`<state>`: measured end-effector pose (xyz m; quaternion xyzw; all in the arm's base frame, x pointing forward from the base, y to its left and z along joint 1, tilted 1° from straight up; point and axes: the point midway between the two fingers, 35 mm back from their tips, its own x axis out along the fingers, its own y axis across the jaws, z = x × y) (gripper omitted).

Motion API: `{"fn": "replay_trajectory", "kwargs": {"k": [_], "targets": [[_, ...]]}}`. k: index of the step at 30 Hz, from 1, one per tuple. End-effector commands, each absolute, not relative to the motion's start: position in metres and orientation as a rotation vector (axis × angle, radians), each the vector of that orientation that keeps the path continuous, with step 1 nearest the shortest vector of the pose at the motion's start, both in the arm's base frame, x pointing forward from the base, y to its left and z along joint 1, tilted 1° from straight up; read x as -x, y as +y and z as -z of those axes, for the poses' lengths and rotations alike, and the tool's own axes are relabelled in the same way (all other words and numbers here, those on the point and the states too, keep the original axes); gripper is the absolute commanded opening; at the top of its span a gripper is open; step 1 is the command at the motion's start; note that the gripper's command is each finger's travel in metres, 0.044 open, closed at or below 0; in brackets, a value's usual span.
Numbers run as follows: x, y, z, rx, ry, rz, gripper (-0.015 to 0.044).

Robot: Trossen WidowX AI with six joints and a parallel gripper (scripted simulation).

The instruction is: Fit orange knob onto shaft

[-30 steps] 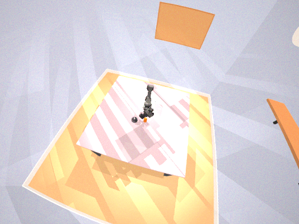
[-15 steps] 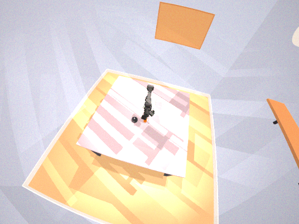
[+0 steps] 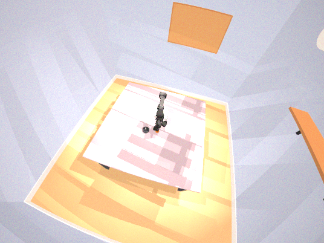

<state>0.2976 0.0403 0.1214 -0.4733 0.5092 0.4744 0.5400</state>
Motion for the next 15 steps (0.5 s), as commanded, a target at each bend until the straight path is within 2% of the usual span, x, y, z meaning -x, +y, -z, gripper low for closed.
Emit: {"fn": "replay_trajectory", "kwargs": {"k": [1,15], "targets": [[-0.298,0.039,-0.111,1.134,1.213,-1.129,0.0440],[-0.300,0.040,-0.087,1.134,1.213,-1.129,0.0440]]}}
